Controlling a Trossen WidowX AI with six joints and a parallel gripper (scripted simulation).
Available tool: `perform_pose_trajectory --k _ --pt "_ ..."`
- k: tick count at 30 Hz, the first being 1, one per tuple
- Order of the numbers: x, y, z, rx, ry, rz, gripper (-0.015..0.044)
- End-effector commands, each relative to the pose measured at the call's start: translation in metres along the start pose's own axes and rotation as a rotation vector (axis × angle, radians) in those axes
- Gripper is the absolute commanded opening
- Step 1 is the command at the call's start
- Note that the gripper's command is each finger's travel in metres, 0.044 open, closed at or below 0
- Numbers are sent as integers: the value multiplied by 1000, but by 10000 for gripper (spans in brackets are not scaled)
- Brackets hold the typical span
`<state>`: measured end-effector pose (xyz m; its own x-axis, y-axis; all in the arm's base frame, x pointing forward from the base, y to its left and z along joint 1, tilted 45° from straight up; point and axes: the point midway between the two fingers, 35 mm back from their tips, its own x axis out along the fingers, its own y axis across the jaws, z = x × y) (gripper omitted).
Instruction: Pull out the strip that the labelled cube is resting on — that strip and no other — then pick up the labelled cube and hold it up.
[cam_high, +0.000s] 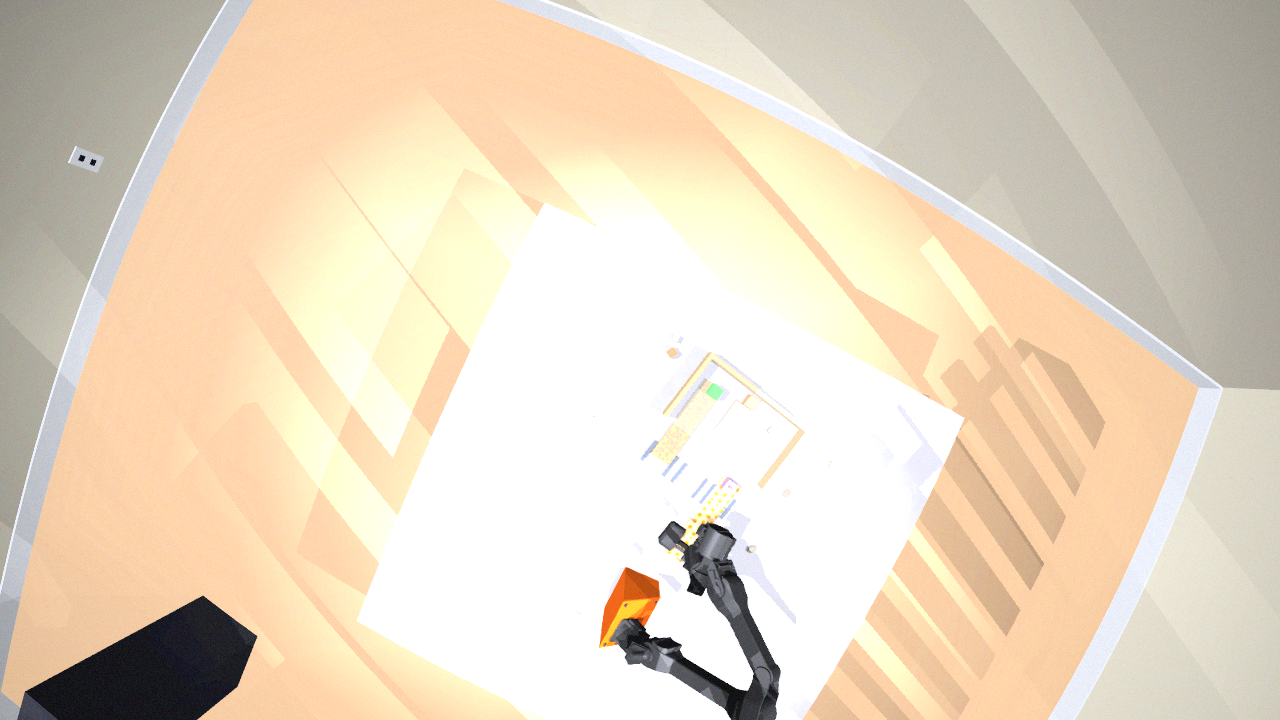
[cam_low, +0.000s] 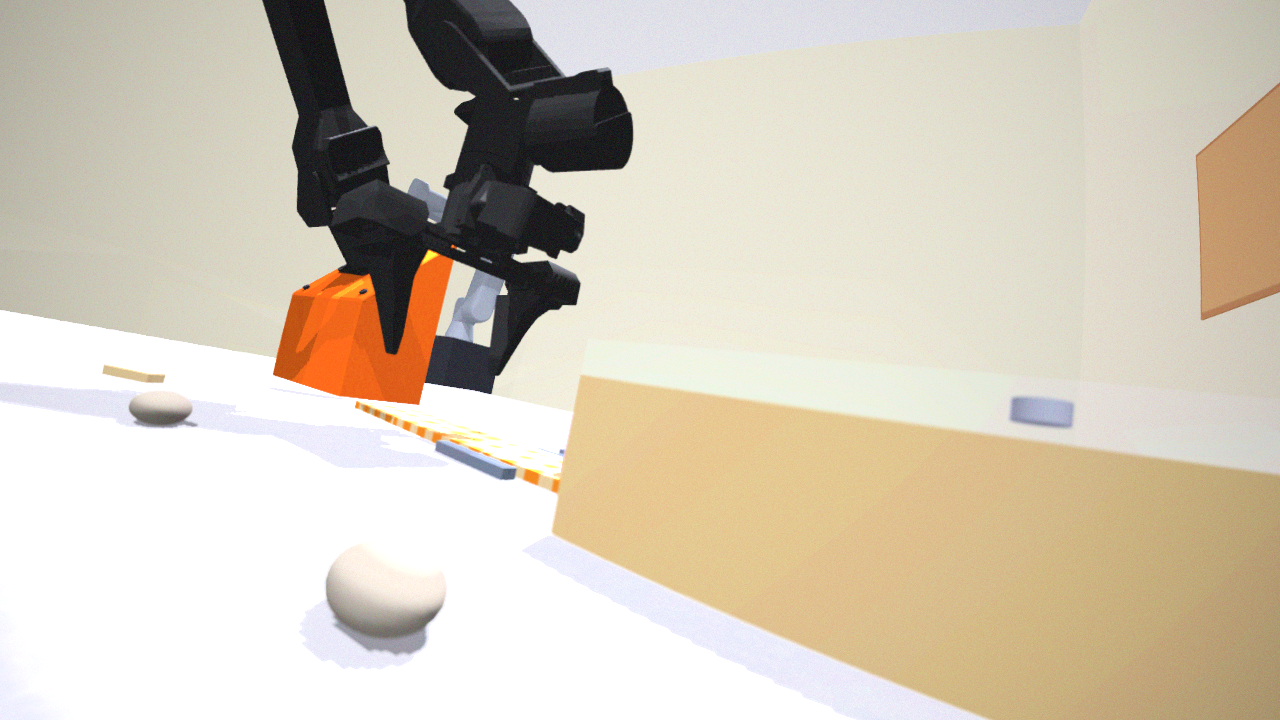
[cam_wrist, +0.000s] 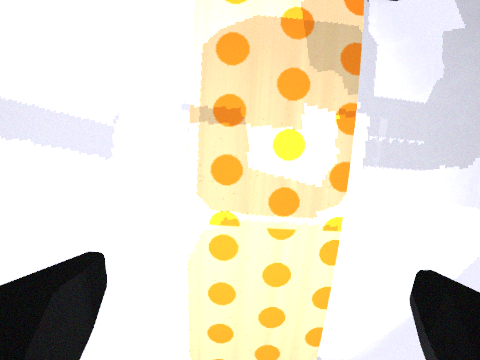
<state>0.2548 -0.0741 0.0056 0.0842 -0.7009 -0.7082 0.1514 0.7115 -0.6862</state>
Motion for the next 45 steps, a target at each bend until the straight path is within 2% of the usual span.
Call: perform_pose_trajectory --k 1,45 --pt "-2 0 16 -2 -2 -2 440" --pt "-19 1 150 4 -8 -1 440"
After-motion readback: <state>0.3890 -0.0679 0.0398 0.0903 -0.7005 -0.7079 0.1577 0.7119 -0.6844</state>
